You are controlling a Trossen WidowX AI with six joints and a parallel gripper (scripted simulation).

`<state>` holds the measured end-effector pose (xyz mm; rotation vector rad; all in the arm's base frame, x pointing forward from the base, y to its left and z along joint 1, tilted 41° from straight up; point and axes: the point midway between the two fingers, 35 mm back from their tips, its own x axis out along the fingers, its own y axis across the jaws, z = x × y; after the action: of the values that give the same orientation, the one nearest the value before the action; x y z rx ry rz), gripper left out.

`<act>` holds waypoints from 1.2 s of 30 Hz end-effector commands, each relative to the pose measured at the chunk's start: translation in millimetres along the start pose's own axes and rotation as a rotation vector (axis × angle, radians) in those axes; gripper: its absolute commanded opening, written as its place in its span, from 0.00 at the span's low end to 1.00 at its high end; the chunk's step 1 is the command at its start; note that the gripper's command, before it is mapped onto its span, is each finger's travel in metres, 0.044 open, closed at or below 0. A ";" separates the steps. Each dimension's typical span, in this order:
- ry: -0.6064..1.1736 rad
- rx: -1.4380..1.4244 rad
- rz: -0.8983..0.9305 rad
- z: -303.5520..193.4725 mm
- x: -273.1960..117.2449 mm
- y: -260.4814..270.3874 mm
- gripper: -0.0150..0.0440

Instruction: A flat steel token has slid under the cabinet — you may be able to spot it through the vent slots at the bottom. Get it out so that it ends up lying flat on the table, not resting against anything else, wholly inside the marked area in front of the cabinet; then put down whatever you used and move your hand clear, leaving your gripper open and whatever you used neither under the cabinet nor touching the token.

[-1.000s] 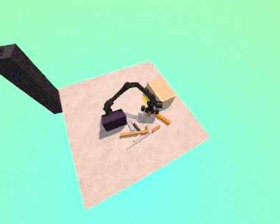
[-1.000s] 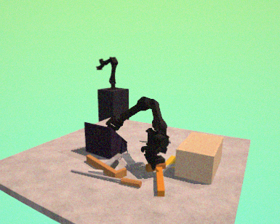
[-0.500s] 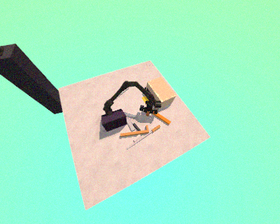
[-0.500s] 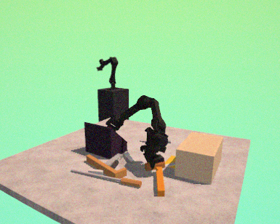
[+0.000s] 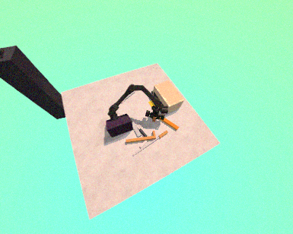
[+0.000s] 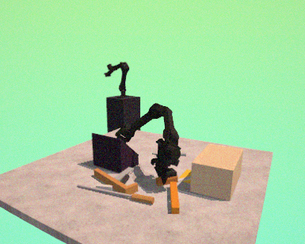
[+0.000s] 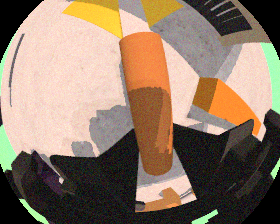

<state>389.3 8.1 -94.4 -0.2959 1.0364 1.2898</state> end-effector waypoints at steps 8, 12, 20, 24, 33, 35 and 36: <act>-0.005 0.008 0.003 -28.2 0.9 -0.2 0.25; -0.004 0.008 0.003 -37.3 0.8 -0.4 0.25; -0.003 0.008 0.003 -55.5 0.7 -0.6 0.25; -0.002 0.008 0.002 -64.6 0.6 -0.7 0.25; 0.002 0.006 0.002 -75.3 0.0 -0.8 0.25; 0.003 0.007 0.001 -74.1 -1.4 -0.8 0.25; 0.003 0.007 0.001 -74.1 -2.2 -0.8 0.25</act>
<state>355.4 -44.9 -135.0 -0.2919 1.0454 1.2864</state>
